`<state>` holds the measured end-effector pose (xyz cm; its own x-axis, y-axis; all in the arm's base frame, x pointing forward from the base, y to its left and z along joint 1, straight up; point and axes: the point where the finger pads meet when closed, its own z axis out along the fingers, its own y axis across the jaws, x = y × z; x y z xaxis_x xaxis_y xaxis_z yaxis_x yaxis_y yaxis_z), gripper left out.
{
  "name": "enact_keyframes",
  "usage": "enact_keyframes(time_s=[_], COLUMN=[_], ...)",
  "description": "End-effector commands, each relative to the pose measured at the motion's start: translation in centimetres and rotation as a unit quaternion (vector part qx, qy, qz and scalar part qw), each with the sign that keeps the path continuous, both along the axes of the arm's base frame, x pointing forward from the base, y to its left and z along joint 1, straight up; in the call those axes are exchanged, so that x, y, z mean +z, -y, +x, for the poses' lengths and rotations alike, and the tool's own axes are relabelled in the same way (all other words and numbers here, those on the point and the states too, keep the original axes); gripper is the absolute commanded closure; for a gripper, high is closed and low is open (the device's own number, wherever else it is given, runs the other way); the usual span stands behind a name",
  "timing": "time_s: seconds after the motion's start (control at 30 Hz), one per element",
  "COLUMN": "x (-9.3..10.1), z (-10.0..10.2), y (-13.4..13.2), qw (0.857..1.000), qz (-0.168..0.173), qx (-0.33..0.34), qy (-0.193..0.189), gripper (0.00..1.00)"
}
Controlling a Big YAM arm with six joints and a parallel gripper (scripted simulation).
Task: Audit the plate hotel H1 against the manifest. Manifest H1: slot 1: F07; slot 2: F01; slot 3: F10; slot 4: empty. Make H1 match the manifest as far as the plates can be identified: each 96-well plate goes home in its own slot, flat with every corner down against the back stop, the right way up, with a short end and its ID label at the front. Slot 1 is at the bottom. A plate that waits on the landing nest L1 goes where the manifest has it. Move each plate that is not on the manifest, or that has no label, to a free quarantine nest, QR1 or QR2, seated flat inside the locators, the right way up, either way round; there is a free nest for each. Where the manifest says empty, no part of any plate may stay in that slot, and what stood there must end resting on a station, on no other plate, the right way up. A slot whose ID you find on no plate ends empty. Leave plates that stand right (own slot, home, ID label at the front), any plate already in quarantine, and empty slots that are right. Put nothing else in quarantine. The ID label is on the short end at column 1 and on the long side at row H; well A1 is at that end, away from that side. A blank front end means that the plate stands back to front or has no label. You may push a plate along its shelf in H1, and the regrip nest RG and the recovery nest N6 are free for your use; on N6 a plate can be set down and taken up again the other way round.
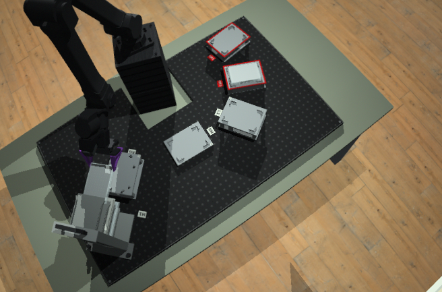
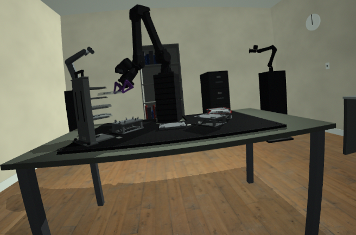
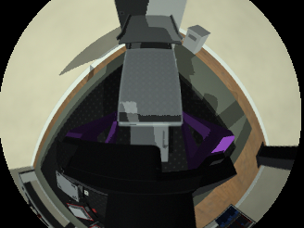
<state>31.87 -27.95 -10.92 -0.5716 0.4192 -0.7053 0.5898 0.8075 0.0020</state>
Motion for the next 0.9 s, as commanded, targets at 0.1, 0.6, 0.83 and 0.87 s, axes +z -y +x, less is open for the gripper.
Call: enact_keyframes(time_s=[0.1, 0.6, 0.83, 0.87], x=[0.0, -0.1, -0.2, -0.4], z=[1.1, 1.7, 2.2, 2.1], y=[0.4, 1.0, 1.2, 1.2], qw=[1.0, 1.0, 1.0, 1.0], qz=[0.001, 0.0, 0.0, 0.001], qx=[-0.001, -0.002, -0.002, -0.002], qy=[0.006, 0.006, 0.007, 0.005], gripper=[0.14, 0.14, 0.14, 0.14])
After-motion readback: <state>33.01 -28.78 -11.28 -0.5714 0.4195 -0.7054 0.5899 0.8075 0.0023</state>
